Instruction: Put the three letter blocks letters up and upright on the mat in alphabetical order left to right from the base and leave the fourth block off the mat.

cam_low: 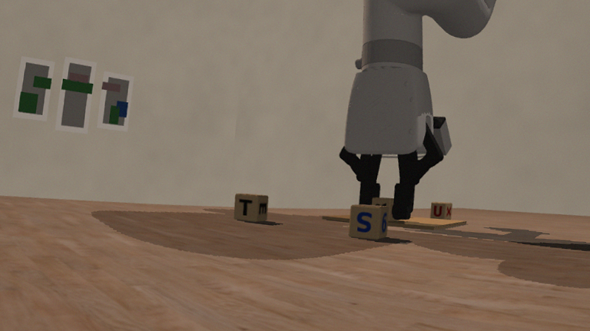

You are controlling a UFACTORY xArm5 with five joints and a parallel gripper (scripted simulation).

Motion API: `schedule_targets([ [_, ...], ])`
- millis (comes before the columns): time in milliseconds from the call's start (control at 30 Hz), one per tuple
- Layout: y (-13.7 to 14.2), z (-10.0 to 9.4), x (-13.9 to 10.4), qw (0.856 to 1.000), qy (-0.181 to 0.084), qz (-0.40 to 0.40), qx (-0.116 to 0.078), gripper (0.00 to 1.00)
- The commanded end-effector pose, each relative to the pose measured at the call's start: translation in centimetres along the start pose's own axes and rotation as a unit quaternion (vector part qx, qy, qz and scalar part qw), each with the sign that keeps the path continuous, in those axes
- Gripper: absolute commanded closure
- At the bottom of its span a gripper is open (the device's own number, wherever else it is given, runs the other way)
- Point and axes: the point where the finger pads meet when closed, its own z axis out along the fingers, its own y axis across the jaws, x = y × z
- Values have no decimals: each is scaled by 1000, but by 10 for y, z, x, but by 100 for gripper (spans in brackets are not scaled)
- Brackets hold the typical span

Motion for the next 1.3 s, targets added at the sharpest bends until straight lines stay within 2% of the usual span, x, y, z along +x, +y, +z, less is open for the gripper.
schedule_targets([
  [0, -1, -1, 0, 1000, 0, 0, 2, 58],
  [333, -1, -11, 0, 1000, 0, 0, 2, 58],
  [833, -1, -83, -1, 1000, 0, 0, 2, 58],
  [1133, -1, -90, -2, 1000, 0, 0, 2, 58],
  [1167, -1, -90, -2, 1000, 0, 0, 2, 0],
  [1267, -1, -90, -2, 1000, 0, 0, 2, 0],
])
